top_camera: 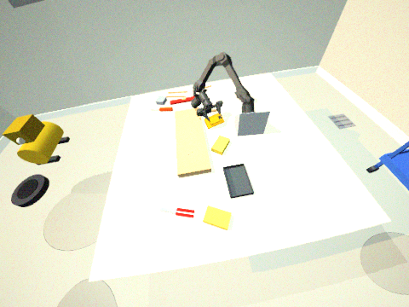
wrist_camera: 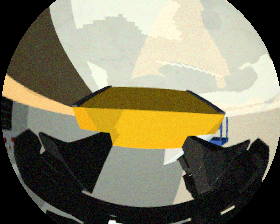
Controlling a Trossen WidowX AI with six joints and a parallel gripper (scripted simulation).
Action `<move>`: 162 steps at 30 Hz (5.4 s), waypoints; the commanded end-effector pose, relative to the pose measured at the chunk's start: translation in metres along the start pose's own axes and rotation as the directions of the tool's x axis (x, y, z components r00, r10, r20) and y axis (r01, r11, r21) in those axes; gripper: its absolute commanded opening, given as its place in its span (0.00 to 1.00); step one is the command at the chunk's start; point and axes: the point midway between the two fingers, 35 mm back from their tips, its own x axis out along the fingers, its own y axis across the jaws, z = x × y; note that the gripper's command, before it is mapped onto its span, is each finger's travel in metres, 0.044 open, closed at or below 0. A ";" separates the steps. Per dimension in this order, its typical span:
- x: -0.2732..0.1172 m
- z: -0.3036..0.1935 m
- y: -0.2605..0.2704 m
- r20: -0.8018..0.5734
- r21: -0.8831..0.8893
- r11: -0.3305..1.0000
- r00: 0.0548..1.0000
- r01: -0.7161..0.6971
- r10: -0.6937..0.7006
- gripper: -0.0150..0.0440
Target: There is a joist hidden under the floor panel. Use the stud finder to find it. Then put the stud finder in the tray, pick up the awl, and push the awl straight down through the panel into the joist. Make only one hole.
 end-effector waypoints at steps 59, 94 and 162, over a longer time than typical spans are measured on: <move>-0.025 0.000 0.000 0.001 0.000 1.000 1.000 0.000 0.000 1.00; -0.016 -0.028 0.001 0.873 -0.418 -0.003 0.403 0.908 0.277 1.00; 0.005 0.018 0.001 0.874 -0.416 -0.003 0.401 0.909 0.275 0.62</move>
